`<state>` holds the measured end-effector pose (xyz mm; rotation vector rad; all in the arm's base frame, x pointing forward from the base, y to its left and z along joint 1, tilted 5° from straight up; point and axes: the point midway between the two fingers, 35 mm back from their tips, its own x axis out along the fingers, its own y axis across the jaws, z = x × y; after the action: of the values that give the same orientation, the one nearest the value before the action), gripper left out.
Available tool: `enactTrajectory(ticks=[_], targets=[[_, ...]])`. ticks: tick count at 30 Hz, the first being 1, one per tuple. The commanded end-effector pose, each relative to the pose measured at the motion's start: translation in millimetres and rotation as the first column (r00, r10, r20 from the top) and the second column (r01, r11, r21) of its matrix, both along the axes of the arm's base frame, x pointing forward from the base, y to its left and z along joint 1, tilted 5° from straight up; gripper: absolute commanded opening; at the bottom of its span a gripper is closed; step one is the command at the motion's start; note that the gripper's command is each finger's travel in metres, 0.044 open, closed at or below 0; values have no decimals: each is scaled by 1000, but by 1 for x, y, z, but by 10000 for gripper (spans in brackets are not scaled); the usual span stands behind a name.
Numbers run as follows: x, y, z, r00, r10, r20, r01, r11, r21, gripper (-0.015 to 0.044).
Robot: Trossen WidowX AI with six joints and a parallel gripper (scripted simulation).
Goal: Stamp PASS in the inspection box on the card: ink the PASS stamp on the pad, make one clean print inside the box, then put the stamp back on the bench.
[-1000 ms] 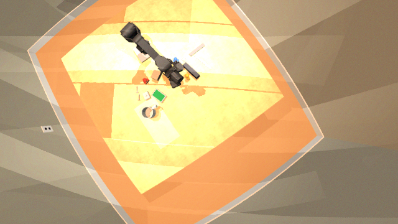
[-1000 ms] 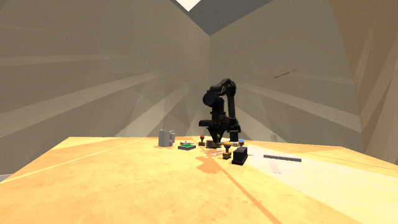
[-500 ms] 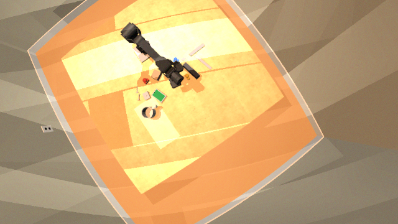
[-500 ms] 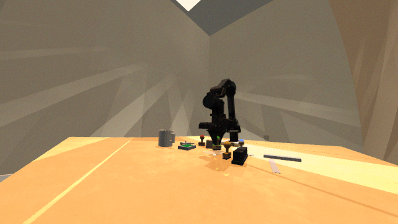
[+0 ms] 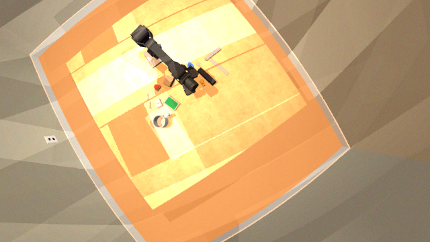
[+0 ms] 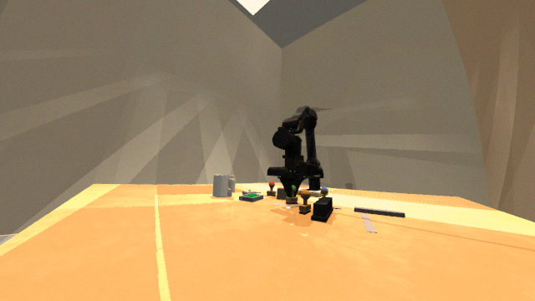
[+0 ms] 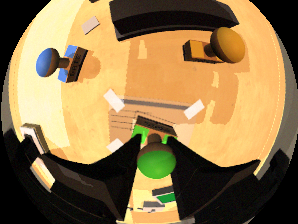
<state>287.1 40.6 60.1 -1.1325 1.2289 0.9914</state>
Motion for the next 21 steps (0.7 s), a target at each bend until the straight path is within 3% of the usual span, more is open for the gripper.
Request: enactTrajectory(ticks=[1, 21], targets=[[0, 0, -1, 1000, 4, 1, -4, 1000, -3, 0], [1, -1, -5, 1000, 4, 1, -4, 1000, -3, 0]])
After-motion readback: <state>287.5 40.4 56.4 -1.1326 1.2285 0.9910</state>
